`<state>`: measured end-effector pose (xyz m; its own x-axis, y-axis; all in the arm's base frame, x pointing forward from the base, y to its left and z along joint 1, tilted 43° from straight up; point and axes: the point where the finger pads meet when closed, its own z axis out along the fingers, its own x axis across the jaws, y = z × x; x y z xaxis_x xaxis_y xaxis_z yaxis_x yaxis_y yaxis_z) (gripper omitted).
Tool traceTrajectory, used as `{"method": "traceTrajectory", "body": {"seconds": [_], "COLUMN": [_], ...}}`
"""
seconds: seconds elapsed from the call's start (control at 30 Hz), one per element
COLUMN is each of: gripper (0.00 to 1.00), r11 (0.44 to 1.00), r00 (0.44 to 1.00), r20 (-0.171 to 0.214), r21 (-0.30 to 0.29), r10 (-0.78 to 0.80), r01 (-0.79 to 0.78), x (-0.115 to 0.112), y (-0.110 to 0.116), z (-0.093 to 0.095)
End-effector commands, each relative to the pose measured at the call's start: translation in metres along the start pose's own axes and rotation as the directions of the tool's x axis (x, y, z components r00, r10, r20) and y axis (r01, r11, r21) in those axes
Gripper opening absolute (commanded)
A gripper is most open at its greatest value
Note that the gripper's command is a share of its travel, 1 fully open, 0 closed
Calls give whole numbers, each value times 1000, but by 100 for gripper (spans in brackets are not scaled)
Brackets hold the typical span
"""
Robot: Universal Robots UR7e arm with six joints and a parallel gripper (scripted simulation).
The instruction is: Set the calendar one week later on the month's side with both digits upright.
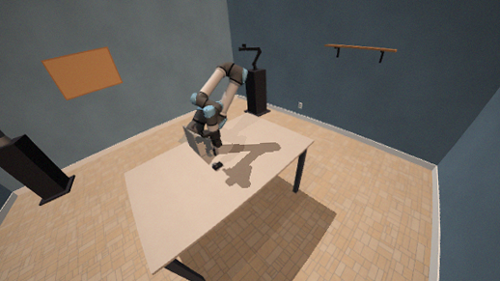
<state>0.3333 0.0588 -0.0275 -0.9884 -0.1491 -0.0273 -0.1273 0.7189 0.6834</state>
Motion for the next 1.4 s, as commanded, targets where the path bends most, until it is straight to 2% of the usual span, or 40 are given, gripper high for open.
{"method": "traceTrajectory", "body": {"seconds": [0.0,0.4,0.87,1.2,1.27,1.37], "gripper": [57,57,57,57,57,57], "r11": [1000,999,983,909,909,867], "r00": [1000,999,983,909,909,867], "r20": [1,1,1,1,1,1], "r21": [1,0,0,0,0,0], "r10": [1,34,185,416,416,499], "r01": [-1,-34,-185,-416,-416,-499], "x": [0,1,4,10,10,12], "y": [0,-1,-3,-5,-5,-5], "z": [-1,-1,-1,-1,-1,-1]}}
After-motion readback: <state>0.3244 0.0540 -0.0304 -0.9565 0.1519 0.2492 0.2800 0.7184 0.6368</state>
